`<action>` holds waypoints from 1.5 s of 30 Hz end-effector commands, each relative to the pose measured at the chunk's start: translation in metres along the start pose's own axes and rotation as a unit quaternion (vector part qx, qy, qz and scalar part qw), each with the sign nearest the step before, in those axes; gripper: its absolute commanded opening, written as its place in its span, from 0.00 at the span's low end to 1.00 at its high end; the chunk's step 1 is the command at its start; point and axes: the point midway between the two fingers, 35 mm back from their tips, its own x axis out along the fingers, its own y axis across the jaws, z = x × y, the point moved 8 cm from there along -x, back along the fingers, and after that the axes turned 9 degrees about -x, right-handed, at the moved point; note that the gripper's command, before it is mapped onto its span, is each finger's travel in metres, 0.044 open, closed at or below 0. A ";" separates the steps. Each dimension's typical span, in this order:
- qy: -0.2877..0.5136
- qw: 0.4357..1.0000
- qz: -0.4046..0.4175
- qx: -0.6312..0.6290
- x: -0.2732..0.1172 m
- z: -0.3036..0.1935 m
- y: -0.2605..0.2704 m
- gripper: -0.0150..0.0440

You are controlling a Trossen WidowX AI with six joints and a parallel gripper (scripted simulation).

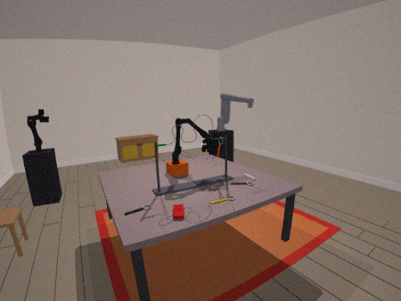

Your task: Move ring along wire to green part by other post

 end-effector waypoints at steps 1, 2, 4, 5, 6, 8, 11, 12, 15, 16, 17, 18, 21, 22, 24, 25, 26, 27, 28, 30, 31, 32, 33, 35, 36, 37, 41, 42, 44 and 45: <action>-0.002 1.000 -0.002 0.004 -0.001 0.001 -0.001 0.53; -0.002 1.000 -0.002 0.004 -0.001 0.001 -0.001 0.53; -0.002 1.000 -0.002 0.004 -0.001 0.001 -0.001 0.53; -0.002 1.000 -0.002 0.004 -0.001 0.001 -0.001 0.53; -0.002 1.000 -0.002 0.004 -0.001 0.001 -0.001 0.53; -0.002 1.000 -0.002 0.004 -0.001 0.001 -0.001 0.53; -0.002 1.000 -0.002 0.004 -0.001 0.001 -0.001 0.53; -0.002 1.000 -0.002 0.004 -0.001 0.001 -0.001 0.53; 0.001 1.000 -0.001 0.002 -0.009 0.000 0.000 0.61; 0.002 1.000 -0.001 0.002 -0.019 0.000 0.001 0.66; 0.002 1.000 -0.001 0.001 -0.032 0.000 0.000 0.70; 0.001 1.000 -0.001 0.001 -0.042 0.001 0.000 0.75; -0.001 1.000 0.000 0.001 -0.051 0.001 -0.002 0.88; -0.001 1.000 0.000 0.001 -0.051 0.001 -0.002 0.93; -0.001 1.000 0.000 0.001 -0.051 0.001 -0.002 1.00; -0.001 1.000 0.000 0.001 -0.051 0.001 -0.002 1.00; -0.001 1.000 0.000 0.001 -0.051 0.001 -0.002 1.00; -0.001 1.000 0.000 0.001 -0.051 0.001 -0.002 1.00; -0.001 1.000 0.000 0.001 -0.051 0.001 -0.002 1.00; -0.001 1.000 0.000 0.001 -0.051 0.001 -0.002 1.00; -0.001 1.000 0.000 0.001 -0.051 0.001 -0.002 1.00; -0.001 1.000 0.000 0.001 -0.051 0.001 -0.002 1.00; -0.001 1.000 0.000 0.001 -0.051 0.001 -0.002 1.00; -0.001 1.000 0.000 0.001 -0.051 0.001 -0.002 1.00; -0.001 1.000 0.000 0.001 -0.051 0.001 -0.002 1.00; -0.001 1.000 0.000 0.001 -0.051 0.001 -0.002 1.00; -0.001 1.000 0.000 0.001 -0.051 0.001 -0.002 1.00; -0.001 1.000 0.000 0.001 -0.051 0.001 -0.002 1.00; -0.001 1.000 0.000 0.001 -0.051 0.001 -0.002 1.00; -0.001 1.000 0.000 0.001 -0.051 0.001 -0.002 1.00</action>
